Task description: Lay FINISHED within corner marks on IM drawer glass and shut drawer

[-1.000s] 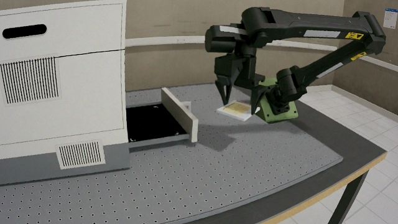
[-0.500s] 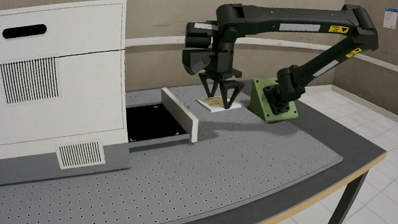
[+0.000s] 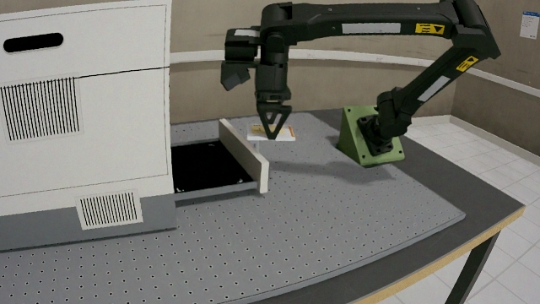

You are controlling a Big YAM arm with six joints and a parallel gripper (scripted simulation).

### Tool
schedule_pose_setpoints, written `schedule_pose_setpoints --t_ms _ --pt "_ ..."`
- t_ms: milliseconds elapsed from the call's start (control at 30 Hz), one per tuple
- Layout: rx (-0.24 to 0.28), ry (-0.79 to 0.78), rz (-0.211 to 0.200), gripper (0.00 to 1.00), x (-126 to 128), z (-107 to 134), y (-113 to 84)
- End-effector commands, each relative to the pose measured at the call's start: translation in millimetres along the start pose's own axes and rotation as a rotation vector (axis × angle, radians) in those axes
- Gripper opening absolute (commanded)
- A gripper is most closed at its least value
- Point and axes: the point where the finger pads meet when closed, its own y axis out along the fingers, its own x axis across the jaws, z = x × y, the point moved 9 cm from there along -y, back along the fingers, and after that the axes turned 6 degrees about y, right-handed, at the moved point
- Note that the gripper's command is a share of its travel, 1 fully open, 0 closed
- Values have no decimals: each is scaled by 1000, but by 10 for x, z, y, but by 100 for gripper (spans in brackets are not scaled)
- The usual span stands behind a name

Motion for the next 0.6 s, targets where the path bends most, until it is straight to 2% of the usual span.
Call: schedule_pose_setpoints --t_ms 0,367,433,467,567 --pt "-58 133 -2 78 -18 -253 -187" --pt "-59 501 -11 78 -363 -705 -198" --pt "-59 501 -11 78 -363 -705 -198" --pt "-38 516 2 78 -294 -732 -104" --pt "-59 635 -14 78 -488 -869 -202"
